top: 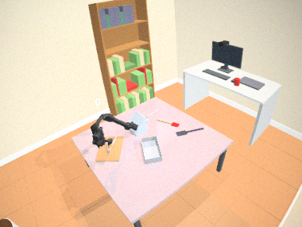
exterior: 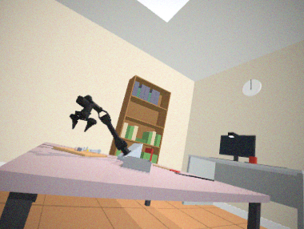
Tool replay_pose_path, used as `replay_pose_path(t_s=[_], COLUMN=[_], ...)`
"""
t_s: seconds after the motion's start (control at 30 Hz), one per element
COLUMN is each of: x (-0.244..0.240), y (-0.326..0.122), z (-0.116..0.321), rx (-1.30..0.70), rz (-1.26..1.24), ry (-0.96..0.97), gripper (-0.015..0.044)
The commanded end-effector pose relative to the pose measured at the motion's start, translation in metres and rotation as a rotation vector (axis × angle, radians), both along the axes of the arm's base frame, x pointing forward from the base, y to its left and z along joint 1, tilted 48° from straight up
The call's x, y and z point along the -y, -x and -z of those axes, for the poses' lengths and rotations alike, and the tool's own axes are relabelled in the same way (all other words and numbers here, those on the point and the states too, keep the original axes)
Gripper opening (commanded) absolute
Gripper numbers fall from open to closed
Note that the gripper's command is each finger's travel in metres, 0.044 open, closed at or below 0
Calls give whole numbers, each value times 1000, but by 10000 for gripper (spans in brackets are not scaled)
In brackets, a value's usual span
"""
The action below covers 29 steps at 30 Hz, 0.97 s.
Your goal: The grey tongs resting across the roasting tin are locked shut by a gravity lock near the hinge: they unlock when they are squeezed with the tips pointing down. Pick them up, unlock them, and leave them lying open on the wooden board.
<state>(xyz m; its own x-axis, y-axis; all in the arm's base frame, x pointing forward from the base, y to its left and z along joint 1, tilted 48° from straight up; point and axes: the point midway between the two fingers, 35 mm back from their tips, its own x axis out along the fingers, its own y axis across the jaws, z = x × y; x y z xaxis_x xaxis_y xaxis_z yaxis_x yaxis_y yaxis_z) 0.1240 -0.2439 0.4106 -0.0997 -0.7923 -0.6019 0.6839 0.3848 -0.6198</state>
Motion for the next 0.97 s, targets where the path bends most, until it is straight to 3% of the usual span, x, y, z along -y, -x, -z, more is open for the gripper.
replay_pose_path(t_s=[0.0, 0.23, 0.93], x=[-4, -33, -33], y=[-3, -1, -1], z=[-6, -20, -20], rx=[4, 39, 39], rz=[1, -61, -61], ry=[16, 89, 89], gripper=[440, 440, 440])
